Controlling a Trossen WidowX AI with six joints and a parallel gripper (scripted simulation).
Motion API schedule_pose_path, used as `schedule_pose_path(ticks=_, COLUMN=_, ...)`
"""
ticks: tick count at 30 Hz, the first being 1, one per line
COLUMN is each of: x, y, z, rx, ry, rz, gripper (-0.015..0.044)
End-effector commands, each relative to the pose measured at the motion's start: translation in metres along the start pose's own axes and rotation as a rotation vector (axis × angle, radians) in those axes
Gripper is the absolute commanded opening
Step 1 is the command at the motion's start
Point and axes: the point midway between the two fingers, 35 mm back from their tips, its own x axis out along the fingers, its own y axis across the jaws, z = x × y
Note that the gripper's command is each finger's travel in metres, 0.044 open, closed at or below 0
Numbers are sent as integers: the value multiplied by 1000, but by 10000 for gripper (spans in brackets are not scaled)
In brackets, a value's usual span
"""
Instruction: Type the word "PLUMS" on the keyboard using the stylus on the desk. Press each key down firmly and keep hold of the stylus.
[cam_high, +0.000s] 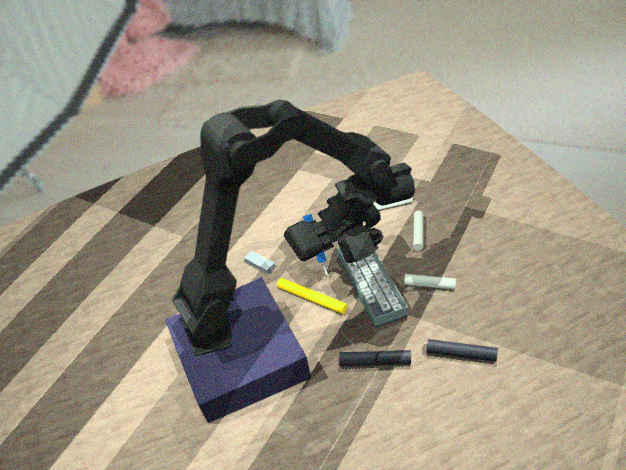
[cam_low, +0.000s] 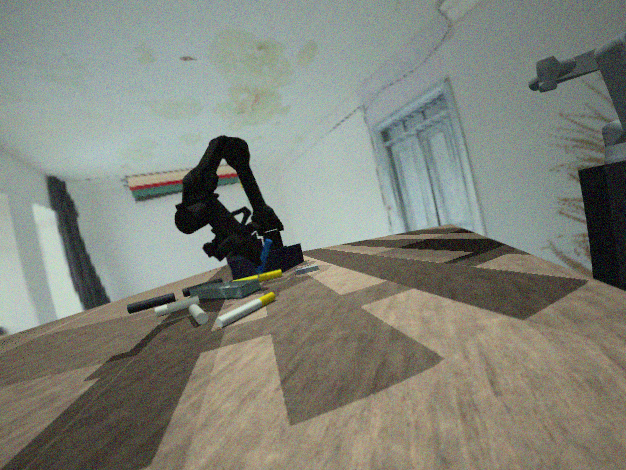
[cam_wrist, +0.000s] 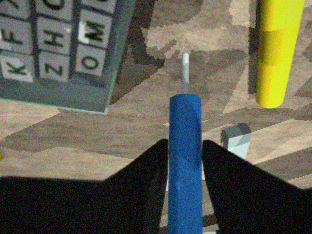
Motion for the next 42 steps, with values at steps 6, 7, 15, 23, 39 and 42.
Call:
schedule_pose_path(ticks=6, x=-24, y=7, z=12, rx=49, ry=191, rz=92, gripper=0)
schedule_pose_path(ticks=7, x=-27, y=8, z=13, rx=55, ry=212, rz=105, gripper=0)
schedule_pose_path(ticks=15, x=-54, y=12, z=29, rx=100, ry=379, rz=226, gripper=0)
schedule_pose_path(ticks=23, x=-85, y=15, z=48, rx=139, ry=530, rz=377, gripper=0)
schedule_pose_path(ticks=39, x=-65, y=22, z=72, rx=150, ry=572, rz=429, gripper=0)
schedule_pose_path(ticks=42, x=-65, y=22, z=72, rx=150, ry=572, rz=429, gripper=0)
